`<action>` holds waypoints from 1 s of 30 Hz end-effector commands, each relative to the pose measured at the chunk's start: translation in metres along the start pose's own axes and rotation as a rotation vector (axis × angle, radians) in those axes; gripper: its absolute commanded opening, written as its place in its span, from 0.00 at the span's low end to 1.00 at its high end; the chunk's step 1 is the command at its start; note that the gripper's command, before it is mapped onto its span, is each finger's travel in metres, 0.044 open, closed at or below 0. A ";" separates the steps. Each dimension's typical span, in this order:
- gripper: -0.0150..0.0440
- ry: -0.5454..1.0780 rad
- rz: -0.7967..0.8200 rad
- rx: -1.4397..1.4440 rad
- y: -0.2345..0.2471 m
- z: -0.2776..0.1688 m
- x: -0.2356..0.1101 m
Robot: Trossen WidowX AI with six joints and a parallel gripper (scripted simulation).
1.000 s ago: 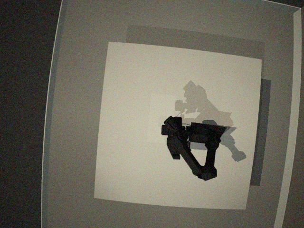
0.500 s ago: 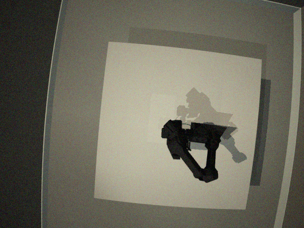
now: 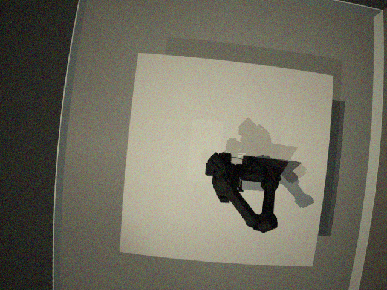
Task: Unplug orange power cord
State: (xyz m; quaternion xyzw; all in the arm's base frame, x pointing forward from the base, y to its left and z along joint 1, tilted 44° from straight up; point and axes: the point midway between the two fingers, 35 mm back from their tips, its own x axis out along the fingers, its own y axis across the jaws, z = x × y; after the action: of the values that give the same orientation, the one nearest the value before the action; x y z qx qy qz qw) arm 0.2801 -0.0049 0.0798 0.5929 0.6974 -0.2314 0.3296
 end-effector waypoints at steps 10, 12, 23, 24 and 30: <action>0.27 0.000 0.000 0.000 0.000 0.000 0.000; 0.25 0.000 0.000 0.000 0.000 0.000 0.000; 0.25 -0.001 0.000 0.000 0.002 0.015 -0.001; 0.25 -0.002 0.000 0.000 0.002 0.017 -0.001; 0.25 -0.002 0.000 0.001 0.002 0.026 -0.001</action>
State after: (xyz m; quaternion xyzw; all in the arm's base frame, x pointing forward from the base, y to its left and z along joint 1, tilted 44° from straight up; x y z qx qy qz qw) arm 0.2821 -0.0049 0.0758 0.5938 0.7070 -0.2163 0.3175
